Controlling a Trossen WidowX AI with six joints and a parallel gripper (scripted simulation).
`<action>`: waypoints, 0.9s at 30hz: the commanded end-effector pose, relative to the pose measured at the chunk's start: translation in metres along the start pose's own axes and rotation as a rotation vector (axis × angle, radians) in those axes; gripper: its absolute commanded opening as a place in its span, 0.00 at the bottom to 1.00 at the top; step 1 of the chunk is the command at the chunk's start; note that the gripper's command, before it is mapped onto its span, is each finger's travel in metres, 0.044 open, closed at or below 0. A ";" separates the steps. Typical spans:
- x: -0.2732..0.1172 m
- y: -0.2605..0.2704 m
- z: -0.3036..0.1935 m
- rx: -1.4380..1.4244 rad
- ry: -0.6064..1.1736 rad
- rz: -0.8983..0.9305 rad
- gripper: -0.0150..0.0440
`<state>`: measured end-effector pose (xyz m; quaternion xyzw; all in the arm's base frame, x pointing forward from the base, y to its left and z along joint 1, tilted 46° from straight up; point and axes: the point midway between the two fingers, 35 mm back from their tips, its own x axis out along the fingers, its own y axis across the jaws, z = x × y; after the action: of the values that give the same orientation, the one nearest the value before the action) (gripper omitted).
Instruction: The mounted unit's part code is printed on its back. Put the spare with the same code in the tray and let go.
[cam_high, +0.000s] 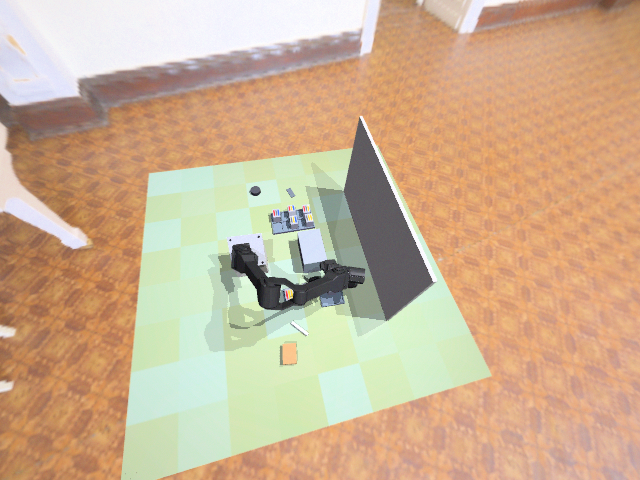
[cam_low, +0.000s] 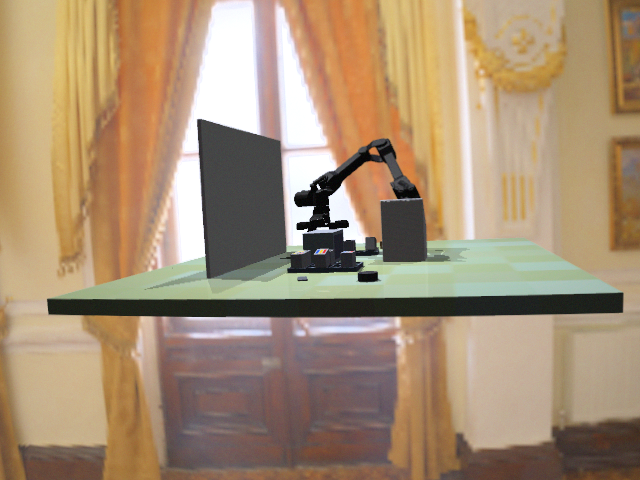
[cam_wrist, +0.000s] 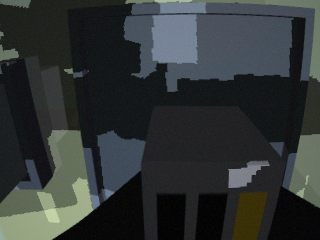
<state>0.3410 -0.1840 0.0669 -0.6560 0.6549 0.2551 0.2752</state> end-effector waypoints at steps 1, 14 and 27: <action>-0.001 0.000 0.000 0.000 0.000 -0.001 0.34; -0.001 0.000 0.000 0.000 0.000 -0.001 0.92; -0.107 0.000 0.001 -0.006 -0.007 -0.002 1.00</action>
<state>0.3432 -0.1240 0.1190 -0.6555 0.6516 0.2645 0.2752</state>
